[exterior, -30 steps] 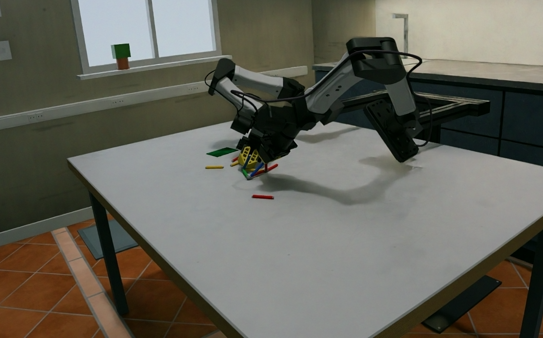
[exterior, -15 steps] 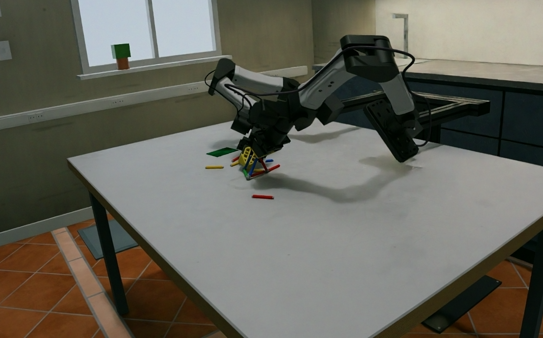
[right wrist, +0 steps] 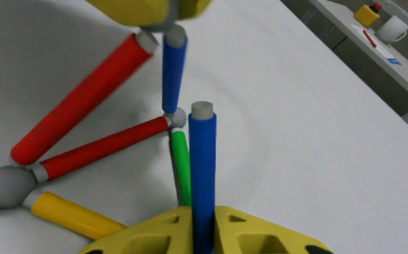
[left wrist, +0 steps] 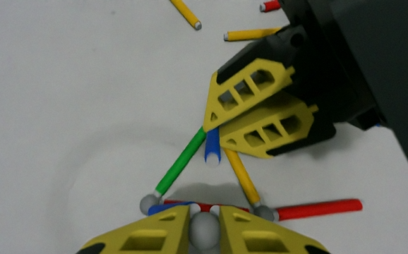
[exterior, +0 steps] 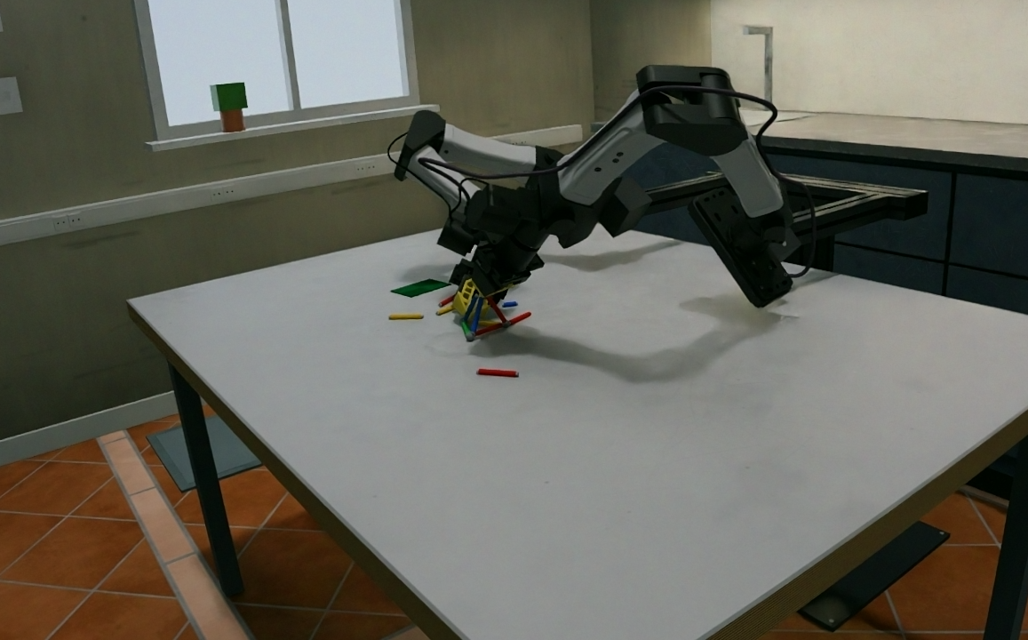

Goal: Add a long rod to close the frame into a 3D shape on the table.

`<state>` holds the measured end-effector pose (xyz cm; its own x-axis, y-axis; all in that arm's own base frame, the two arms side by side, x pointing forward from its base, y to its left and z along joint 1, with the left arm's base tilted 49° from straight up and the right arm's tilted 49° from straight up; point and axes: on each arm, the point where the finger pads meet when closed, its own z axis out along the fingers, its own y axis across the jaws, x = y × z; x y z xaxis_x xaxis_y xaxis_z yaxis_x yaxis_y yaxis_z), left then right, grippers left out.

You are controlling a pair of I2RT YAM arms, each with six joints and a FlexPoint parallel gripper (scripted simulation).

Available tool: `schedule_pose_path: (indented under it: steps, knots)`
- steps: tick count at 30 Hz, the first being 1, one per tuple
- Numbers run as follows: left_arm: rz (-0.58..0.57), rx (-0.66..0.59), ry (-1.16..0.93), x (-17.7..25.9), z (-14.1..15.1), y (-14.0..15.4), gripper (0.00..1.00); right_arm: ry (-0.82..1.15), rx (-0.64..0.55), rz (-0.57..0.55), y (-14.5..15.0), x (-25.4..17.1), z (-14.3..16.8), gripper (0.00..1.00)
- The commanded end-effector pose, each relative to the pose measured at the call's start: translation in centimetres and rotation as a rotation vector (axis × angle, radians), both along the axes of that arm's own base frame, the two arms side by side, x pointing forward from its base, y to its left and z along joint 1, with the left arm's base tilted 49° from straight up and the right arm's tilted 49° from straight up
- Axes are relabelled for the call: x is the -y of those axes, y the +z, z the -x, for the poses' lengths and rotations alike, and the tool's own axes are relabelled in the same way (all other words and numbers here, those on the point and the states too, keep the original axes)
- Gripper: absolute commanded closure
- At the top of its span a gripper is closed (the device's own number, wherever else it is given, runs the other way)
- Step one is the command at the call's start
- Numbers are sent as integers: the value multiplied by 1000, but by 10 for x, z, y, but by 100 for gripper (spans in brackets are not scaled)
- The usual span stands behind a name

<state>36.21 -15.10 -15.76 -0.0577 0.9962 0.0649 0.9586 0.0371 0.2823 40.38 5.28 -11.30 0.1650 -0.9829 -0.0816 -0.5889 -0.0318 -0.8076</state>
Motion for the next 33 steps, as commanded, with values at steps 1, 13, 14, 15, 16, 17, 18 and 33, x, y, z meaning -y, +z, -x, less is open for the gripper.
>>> schedule_pose_path:
  steps: [1, 13, 14, 15, 16, 17, 18, 33]
  knots:
    - [60, 38, -28, 31, -13, 0, 100, 30, 4, -17, 2, -7, -1, 100]
    - [53, 46, -30, 40, -20, -3, 100, 30, 3, -17, 2, -7, -1, 100]
    - [37, 36, -23, 37, -18, -7, 100, 30, 3, -17, 2, -7, -1, 100]
    - [14, 23, -14, 34, -16, -12, 100, 30, 3, -17, 2, -7, -1, 100]
    - [-7, 10, -10, 30, -13, -17, 100, 30, 3, -17, 2, -7, -1, 100]
    - [-8, 10, -9, 30, -13, -17, 100, 30, 3, -17, 2, -7, -1, 100]
    - [-6, 13, -10, 31, -14, -17, 100, 30, 3, -17, 2, -7, -1, 100]
    - [20, 23, -15, 35, -14, -11, 82, 35, 10, -23, 4, -8, -2, 100]
